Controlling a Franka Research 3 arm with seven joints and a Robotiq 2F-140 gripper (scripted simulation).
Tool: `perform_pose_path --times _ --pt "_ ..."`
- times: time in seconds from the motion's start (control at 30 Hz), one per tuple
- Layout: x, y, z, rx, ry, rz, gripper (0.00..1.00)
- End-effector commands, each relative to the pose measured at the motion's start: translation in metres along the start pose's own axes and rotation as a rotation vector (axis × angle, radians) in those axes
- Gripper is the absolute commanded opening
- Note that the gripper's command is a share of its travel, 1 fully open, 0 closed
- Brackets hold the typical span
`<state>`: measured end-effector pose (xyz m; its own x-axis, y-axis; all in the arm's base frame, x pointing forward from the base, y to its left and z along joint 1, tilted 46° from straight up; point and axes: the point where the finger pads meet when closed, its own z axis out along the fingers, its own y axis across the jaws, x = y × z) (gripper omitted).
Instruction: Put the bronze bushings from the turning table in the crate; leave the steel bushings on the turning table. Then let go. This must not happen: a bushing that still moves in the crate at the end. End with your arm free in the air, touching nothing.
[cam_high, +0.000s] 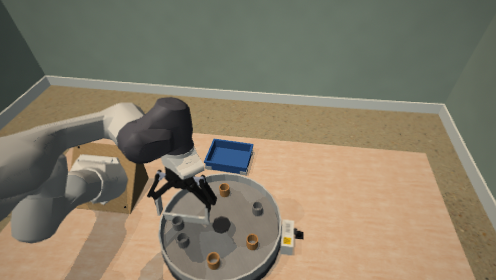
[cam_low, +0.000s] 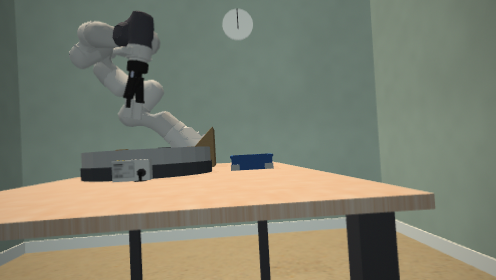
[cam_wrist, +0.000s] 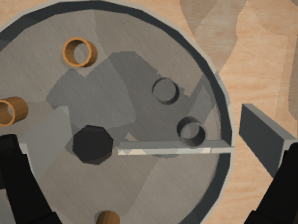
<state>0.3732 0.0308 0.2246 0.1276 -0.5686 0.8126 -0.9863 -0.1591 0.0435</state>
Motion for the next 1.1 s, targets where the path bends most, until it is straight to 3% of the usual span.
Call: perform_pose_path --times 0.0,0.03,0.43,0.7,1.07 --pt "-0.003 0.0 0.0 0.0 -0.011 -0.01 1.0" --pt "-0.009 0.009 -0.003 0.008 -0.043 -0.007 1.0" --pt "-0.009 0.009 -0.003 0.008 -0.043 -0.007 1.0" --pt "-0.03 0.039 -0.012 0.04 -0.151 0.011 1.0" --pt "-0.03 0.04 -0.012 0.041 -0.155 0.012 1.0"
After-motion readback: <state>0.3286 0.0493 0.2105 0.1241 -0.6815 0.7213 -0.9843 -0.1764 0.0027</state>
